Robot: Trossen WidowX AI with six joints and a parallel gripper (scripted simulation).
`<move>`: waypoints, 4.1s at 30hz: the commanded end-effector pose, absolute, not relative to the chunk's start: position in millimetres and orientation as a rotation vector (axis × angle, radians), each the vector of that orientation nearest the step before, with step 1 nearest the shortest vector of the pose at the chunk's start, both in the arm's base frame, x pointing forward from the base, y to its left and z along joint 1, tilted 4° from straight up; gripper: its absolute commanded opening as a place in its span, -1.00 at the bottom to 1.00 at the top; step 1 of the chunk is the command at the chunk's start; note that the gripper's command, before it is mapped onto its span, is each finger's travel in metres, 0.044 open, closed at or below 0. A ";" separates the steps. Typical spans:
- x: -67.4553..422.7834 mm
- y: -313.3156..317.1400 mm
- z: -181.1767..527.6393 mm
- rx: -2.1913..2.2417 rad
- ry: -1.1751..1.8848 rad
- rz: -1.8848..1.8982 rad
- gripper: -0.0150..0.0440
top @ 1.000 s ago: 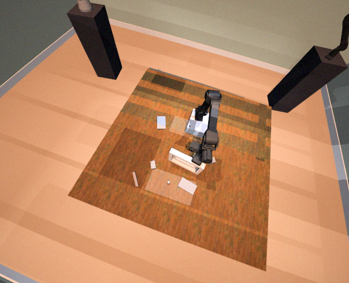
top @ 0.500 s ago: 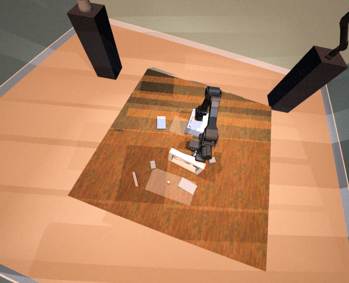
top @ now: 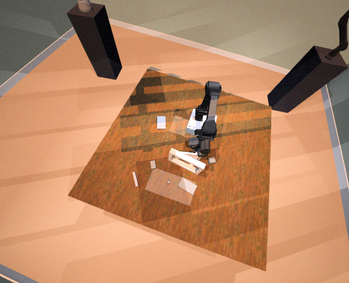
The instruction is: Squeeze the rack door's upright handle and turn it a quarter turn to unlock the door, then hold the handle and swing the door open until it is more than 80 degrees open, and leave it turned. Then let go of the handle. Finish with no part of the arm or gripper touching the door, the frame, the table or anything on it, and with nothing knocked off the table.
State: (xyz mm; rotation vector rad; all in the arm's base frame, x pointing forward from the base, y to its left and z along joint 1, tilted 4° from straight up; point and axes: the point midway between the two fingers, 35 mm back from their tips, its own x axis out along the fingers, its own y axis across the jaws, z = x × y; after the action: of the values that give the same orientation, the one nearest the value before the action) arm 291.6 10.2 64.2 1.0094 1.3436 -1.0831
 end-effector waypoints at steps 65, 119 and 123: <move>195.6 -104.2 70.7 0.284 1.594 -0.340 -0.44; 191.2 -151.8 81.5 0.064 1.619 -0.116 0.48; 191.9 -151.9 87.2 0.065 1.619 -0.117 0.48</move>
State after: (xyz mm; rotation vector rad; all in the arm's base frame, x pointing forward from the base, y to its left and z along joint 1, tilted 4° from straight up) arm 190.2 -150.6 81.1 0.0714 1.6251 -0.1125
